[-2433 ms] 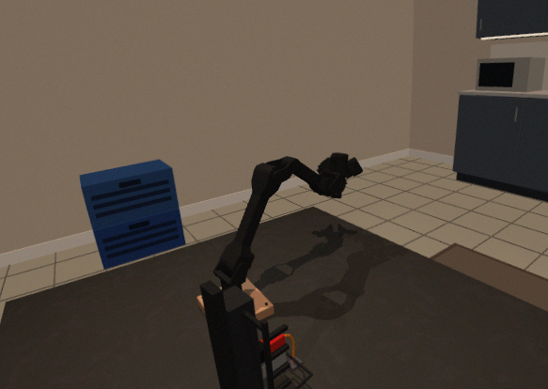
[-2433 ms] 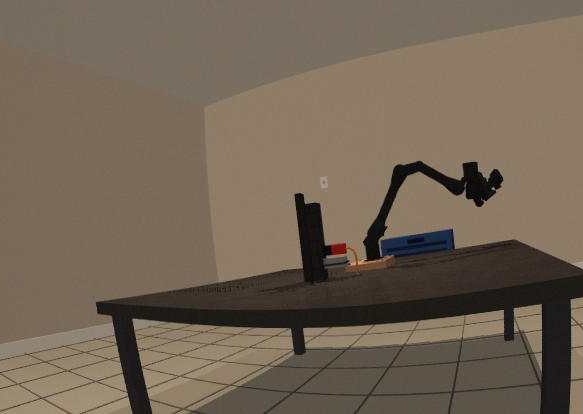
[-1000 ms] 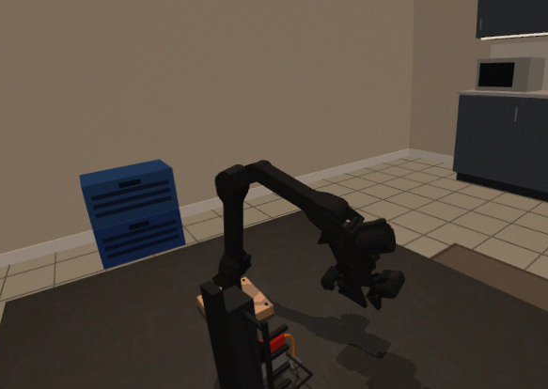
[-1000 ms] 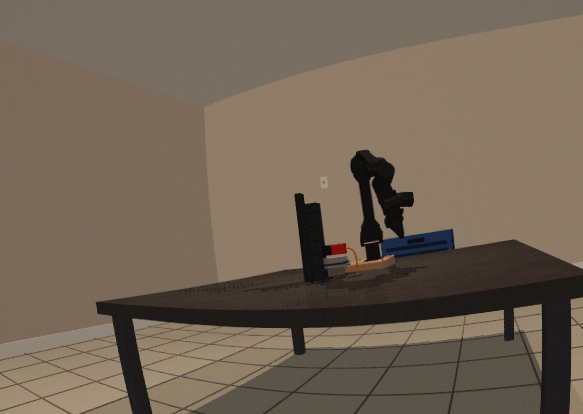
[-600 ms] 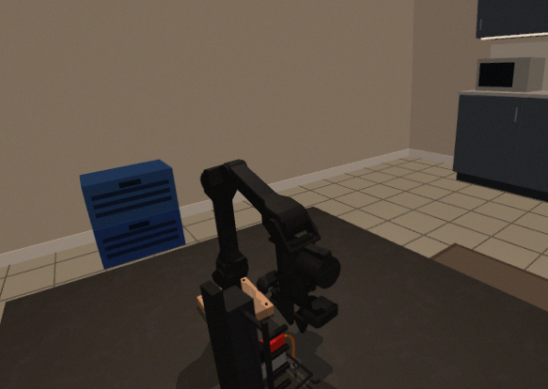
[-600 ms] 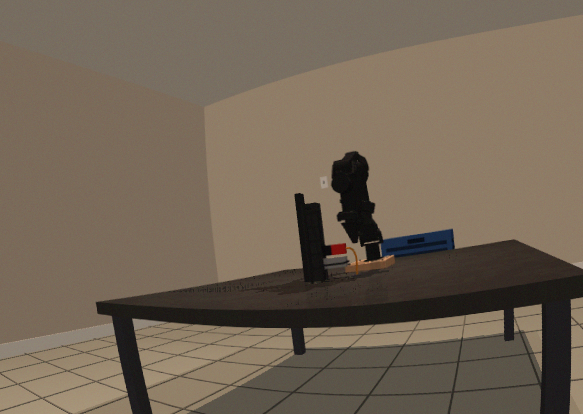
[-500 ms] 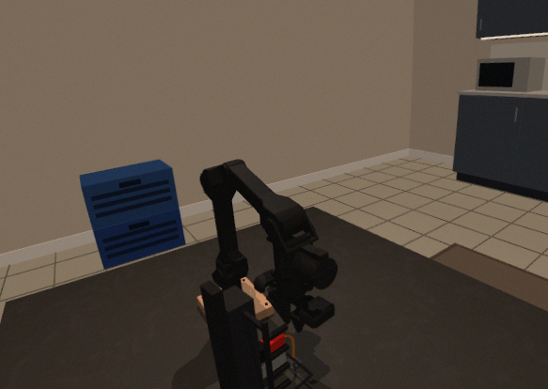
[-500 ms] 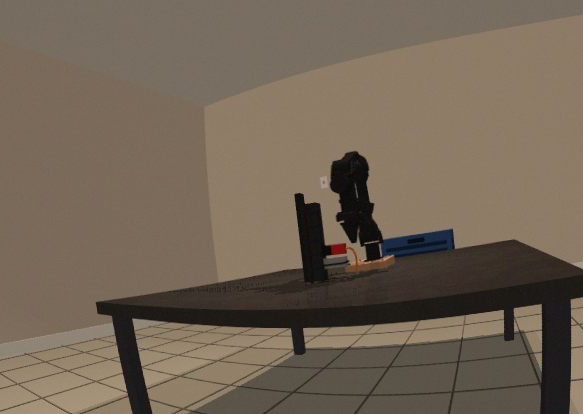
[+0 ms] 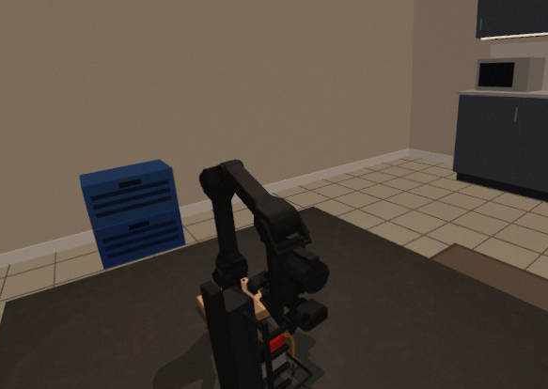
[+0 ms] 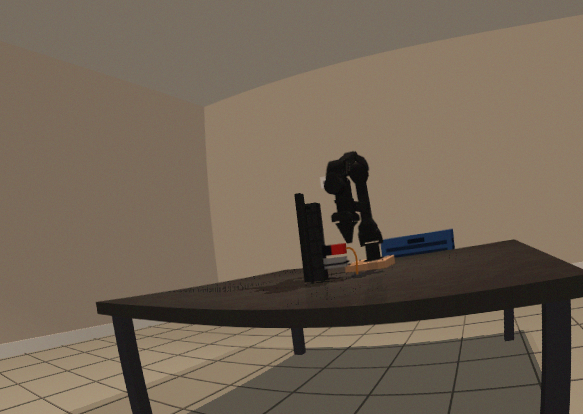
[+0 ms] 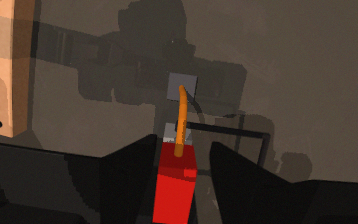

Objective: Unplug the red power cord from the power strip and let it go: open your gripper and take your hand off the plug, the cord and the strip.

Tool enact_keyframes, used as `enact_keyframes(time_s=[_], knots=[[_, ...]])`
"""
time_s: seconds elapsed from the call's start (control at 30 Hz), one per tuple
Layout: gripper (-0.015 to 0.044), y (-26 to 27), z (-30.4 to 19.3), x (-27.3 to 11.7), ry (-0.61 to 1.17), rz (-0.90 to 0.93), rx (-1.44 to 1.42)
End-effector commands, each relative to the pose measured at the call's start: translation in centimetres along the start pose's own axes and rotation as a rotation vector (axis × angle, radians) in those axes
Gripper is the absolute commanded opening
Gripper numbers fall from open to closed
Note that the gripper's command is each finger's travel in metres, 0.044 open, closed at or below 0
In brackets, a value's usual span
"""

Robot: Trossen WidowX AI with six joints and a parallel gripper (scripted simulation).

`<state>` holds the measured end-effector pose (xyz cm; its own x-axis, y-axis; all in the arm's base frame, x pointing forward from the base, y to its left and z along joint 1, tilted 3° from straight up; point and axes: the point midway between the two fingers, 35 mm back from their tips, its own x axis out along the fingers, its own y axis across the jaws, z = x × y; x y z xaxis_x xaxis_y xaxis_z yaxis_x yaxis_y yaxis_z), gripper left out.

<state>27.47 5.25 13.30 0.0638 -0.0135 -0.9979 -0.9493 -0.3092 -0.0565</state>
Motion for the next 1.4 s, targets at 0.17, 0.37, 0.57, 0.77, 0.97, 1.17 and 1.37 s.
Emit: enact_keyframes(time_s=[0.17, 0.37, 0.57, 0.77, 0.97, 1.17, 1.37], knots=[[0.0160, 0.0, -1.6, -0.2, 0.005, -0.004, -0.003], [0.0160, 0.1, -2.5, -0.2, 0.006, -0.004, -0.003], [0.0160, 0.1, -2.8, 0.0, 0.006, -0.004, -0.003], [0.0160, 0.1, -2.8, 0.8, 0.006, -0.004, -0.003], [0.0134, 0.1, -2.8, 0.7, 0.007, -0.007, 0.001], [0.0035, 0.1, -2.8, 0.7, 0.007, -0.007, 0.001], [0.0000, 0.1, -2.8, 0.7, 0.007, -0.007, 0.001]])
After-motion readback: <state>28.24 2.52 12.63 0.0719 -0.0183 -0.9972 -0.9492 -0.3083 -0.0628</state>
